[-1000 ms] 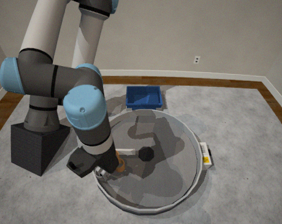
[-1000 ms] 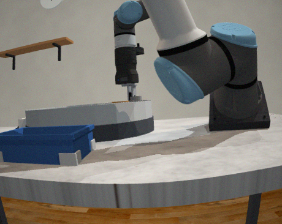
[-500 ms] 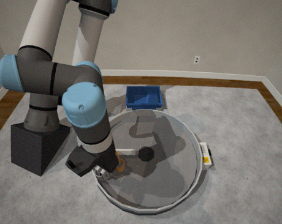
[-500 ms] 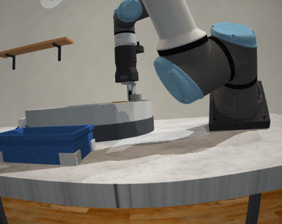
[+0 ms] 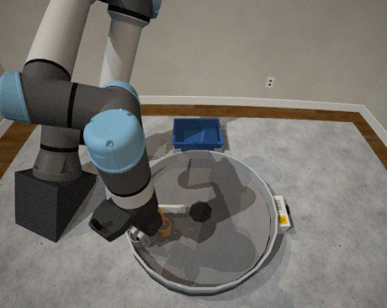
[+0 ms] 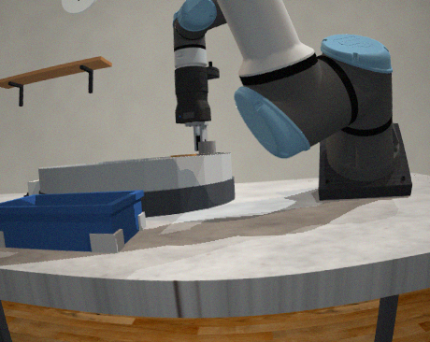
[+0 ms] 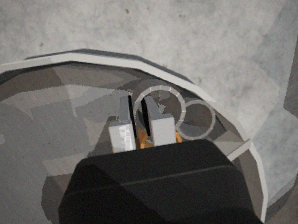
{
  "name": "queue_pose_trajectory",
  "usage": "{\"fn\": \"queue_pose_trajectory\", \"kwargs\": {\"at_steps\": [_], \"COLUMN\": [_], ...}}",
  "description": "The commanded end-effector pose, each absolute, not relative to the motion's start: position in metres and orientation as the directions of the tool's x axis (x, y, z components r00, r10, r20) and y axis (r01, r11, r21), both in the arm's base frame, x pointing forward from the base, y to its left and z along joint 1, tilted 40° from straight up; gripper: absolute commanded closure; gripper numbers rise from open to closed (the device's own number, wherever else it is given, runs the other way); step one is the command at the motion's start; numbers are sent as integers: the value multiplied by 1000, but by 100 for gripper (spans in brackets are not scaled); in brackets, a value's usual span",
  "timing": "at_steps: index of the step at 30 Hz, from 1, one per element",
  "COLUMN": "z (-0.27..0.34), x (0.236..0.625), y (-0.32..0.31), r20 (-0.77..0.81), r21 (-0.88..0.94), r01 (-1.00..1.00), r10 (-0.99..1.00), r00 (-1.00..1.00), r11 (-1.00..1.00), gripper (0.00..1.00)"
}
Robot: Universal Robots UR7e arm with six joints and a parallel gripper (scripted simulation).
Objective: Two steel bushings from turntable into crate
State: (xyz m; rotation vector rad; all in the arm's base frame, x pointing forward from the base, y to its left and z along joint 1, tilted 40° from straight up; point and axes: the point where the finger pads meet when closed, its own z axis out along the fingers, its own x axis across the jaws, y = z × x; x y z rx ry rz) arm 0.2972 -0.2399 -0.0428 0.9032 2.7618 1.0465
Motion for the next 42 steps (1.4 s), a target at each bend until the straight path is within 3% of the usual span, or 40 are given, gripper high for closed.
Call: {"fn": "queue_pose_trajectory", "kwargs": {"at_steps": [1, 42], "z": [-40, -29], "x": [296, 293], "y": [-242, -251], "r20": [150, 150], "r21": [621, 621], "r01": [505, 505], "r10": [541, 541], "r00": [-827, -827], "r11": [600, 600], "gripper": [100, 100]}}
